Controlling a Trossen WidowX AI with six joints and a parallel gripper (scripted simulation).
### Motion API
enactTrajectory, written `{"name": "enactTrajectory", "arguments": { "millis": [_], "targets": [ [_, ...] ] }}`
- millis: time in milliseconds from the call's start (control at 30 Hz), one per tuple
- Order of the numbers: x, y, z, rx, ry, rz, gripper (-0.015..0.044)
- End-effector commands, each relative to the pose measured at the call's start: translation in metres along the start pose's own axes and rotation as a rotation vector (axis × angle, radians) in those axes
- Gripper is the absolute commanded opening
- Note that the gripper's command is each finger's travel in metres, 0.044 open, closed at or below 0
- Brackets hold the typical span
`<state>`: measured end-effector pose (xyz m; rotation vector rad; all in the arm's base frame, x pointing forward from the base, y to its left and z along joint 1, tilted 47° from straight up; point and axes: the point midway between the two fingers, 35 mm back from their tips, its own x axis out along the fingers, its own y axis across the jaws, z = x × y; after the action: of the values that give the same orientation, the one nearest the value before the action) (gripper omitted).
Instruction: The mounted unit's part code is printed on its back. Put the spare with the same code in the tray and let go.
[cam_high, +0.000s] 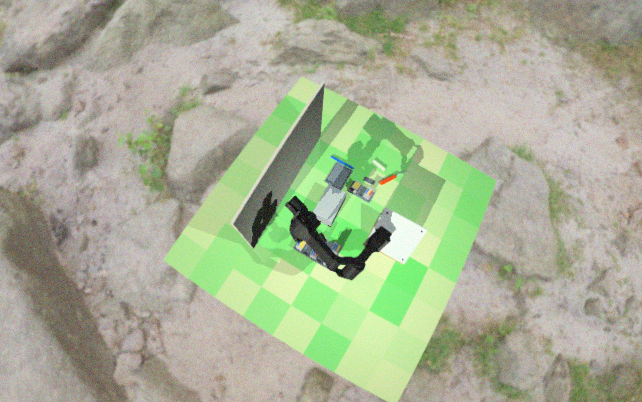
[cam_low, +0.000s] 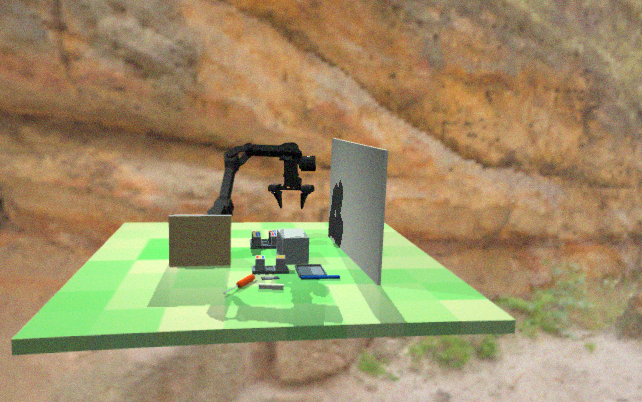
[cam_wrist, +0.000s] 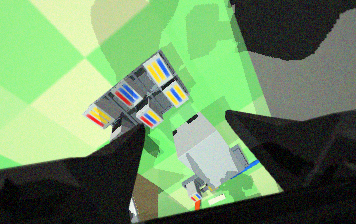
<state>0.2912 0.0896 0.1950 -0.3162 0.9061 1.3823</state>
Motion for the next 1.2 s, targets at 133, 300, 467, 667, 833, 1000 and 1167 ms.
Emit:
{"name": "enactTrajectory", "arguments": {
  "millis": [133, 300, 467, 667, 833, 1000, 1167],
  "targets": [
    [0.02, 0.093, 0.017, -0.564, -0.026, 0.046, 0.044],
    [0.02, 0.093, 0.017, -0.564, -0.026, 0.046, 0.044],
    [0.039, 0.092, 0.017, -0.565, -0.025, 0.045, 0.0335],
    [0.059, 0.092, 0.017, -0.566, -0.028, 0.045, 0.03],
    [0.06, 0.09, 0.017, -0.566, -0.028, 0.045, 0.03],
    [0.067, 0.09, 0.017, -0.566, -0.026, 0.044, 0.03],
    [0.075, 0.089, 0.017, -0.567, -0.024, 0.044, 0.03]
  ]
}}
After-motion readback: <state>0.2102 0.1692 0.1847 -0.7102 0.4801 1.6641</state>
